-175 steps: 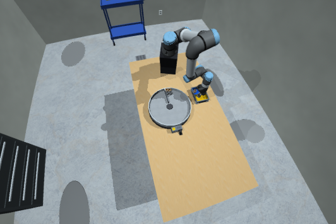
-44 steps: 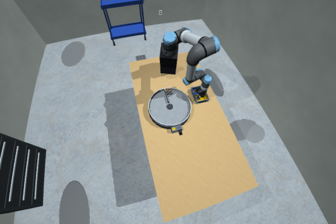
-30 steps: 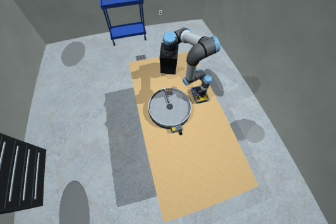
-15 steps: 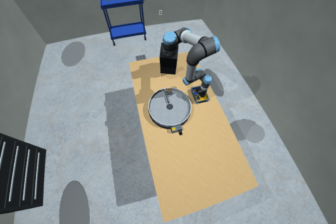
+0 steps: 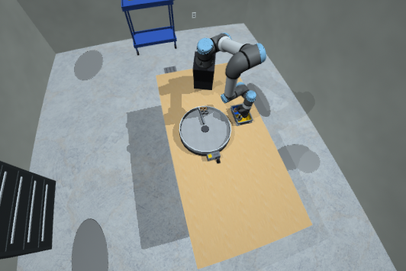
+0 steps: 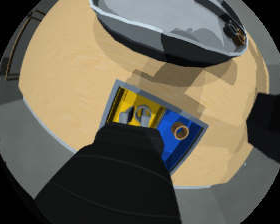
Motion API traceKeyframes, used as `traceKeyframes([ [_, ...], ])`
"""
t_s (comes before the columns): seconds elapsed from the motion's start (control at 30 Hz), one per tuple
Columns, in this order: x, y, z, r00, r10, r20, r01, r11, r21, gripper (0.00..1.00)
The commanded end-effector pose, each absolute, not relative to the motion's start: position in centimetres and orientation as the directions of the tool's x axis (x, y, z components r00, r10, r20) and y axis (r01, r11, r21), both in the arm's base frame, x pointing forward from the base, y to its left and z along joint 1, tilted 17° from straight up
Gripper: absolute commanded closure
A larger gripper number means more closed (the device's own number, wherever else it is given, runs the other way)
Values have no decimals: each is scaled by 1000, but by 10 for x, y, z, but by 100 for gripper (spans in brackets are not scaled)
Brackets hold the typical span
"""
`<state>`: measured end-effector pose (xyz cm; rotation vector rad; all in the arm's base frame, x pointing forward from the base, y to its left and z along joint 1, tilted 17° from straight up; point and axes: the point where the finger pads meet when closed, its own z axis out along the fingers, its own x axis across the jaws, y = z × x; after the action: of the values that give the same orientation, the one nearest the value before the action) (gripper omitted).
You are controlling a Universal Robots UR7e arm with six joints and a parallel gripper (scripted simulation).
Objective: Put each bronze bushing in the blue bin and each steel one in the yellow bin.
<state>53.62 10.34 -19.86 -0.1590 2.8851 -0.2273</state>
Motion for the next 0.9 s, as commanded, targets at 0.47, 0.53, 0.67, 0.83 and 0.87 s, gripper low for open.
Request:
traceKeyframes([
  [0.47,536,104,-193,-964,-127,-233,-89,982,-167,58],
  [0.53,535,105,-192,-964,-127,-233,-89,982,-167,58],
  [0.67,535,105,-190,-964,-127,-233,-89,982,-167,58],
  [0.83,535,105,-190,-964,-127,-233,-89,982,-167,58],
  [0.87,535,105,-190,-964,-127,-233,-89,982,-167,58],
])
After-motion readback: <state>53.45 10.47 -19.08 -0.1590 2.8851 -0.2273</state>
